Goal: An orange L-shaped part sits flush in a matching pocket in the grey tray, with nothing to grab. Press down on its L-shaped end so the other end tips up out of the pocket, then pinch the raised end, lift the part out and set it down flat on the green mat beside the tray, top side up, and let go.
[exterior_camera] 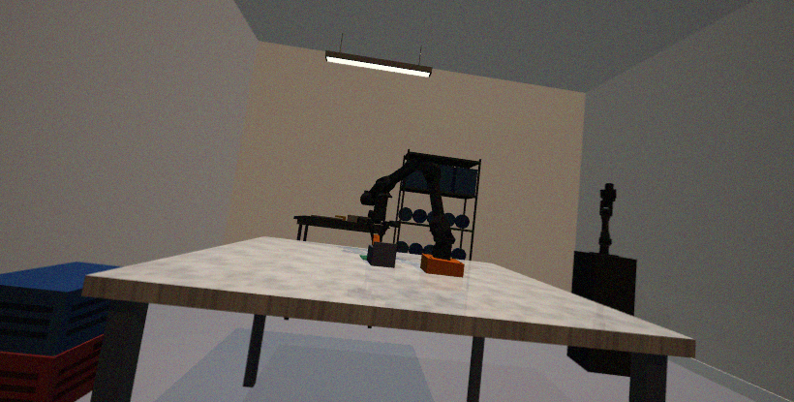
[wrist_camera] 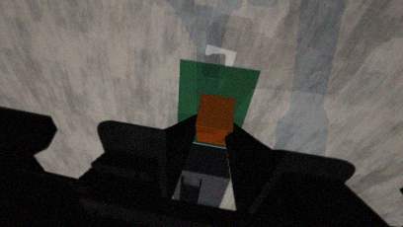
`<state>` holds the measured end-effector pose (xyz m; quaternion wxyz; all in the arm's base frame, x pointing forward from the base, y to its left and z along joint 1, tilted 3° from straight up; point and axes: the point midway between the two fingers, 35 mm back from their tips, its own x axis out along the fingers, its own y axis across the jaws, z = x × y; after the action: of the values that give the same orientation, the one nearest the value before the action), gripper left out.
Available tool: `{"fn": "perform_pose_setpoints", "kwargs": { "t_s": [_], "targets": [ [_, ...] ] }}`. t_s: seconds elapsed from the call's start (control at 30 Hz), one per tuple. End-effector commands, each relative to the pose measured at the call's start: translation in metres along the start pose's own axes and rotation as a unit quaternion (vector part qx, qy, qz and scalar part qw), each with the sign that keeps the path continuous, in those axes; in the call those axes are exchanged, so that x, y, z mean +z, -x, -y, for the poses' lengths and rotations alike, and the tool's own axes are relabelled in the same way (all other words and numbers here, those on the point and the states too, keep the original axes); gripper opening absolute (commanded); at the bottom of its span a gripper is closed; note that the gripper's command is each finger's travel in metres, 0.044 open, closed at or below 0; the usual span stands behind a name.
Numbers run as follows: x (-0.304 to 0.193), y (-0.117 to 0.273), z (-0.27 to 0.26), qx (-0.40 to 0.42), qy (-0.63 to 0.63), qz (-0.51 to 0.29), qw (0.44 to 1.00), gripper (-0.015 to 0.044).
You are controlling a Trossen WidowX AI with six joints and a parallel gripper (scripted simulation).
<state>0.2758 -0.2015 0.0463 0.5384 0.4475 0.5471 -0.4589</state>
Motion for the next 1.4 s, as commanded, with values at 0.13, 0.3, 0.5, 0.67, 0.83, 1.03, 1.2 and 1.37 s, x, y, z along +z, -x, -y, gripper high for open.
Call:
{"fn": "perform_pose_setpoints", "kwargs": {
  "t_s": [0.13, 0.3, 0.5, 0.67, 0.83, 1.03, 1.2, 1.37],
  "targets": [
    [0.0, 0.0, 0.0, 0.0, 0.0, 0.0, 1.0, 0.0026],
    [0.0, 0.0, 0.0, 0.0, 0.0, 0.0, 1.0, 0.0157],
    [0.001, 0.012, -0.001, 0.0, 0.0, 0.0, 1.0, 0.0315],
    [0.002, 0.065, -0.002, -0.002, 0.002, -0.001, 1.0, 0.04],
    [0.0, 0.086, 0.0, -0.003, 0.002, -0.001, 1.0, 0.04],
    [0.003, 0.083, -0.003, 0.004, 0.001, 0.004, 1.0, 0.04],
    [0.003, 0.083, -0.003, 0.004, 0.001, 0.004, 1.0, 0.04],
    [0.003, 0.083, -0.003, 0.004, 0.001, 0.004, 1.0, 0.04]
  ]
}}
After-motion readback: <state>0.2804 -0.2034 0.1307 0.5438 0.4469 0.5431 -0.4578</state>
